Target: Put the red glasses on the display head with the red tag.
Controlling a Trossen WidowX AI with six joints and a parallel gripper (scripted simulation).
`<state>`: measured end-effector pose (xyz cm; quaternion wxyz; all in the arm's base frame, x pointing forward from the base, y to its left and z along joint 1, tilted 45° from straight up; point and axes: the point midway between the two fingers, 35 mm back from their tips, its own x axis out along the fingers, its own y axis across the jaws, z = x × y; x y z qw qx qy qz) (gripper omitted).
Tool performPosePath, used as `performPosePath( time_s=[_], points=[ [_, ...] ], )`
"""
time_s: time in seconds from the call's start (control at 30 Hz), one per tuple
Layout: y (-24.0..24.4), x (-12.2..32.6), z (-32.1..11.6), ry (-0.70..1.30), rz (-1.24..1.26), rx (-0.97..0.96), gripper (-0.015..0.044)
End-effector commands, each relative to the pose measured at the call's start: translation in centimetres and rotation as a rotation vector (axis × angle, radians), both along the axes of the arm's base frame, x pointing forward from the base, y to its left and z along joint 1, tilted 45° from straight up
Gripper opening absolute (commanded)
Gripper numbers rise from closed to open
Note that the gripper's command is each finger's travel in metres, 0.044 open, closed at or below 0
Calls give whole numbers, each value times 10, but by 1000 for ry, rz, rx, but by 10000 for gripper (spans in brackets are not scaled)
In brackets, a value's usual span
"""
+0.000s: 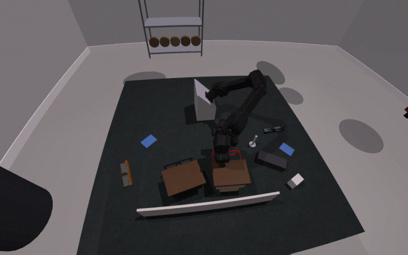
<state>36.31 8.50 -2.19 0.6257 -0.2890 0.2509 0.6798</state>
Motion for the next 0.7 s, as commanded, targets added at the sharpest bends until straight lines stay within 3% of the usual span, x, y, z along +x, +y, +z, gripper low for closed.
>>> performPosePath(
  time_s=[0.0,0.67],
  points=[
    [2,8,0,4,-2,5,0],
    [5,26,0,3,-2,5,0]
  ],
)
